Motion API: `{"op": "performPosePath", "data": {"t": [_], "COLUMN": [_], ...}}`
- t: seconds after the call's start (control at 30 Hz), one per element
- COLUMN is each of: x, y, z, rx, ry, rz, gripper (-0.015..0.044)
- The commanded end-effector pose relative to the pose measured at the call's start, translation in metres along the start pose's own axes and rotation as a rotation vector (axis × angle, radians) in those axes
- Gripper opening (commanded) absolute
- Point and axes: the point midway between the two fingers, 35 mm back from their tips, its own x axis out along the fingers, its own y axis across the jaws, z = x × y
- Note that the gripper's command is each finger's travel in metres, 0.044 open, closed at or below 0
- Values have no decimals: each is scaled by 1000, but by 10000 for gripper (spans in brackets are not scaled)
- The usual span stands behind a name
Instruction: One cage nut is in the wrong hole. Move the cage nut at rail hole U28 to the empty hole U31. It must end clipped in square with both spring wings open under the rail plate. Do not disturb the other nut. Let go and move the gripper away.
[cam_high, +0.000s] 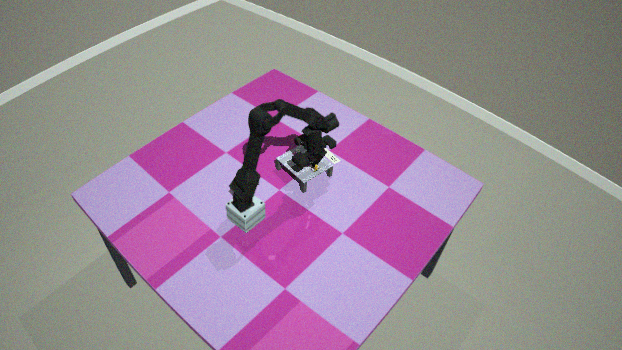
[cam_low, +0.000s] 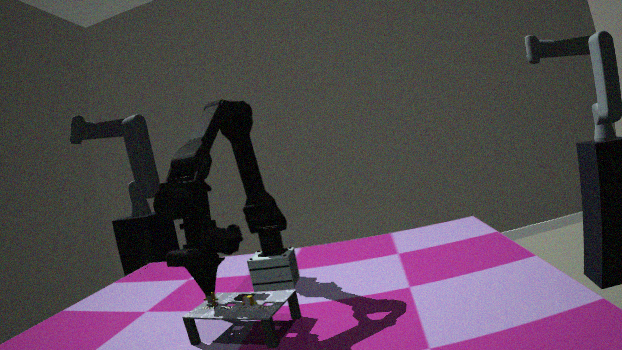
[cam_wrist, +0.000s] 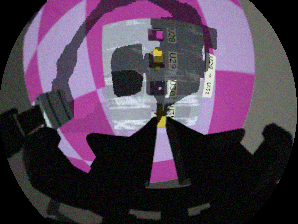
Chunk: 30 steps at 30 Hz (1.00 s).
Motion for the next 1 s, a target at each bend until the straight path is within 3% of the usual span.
{"op": "performPosePath", "data": {"t": [0.0,0.97], "x": [0,2], "y": [1,3], "z": [0,0], "rx": [-4,-3], "ry": [2,2], "rz": [-10,-53], "gripper": [35,35]}}
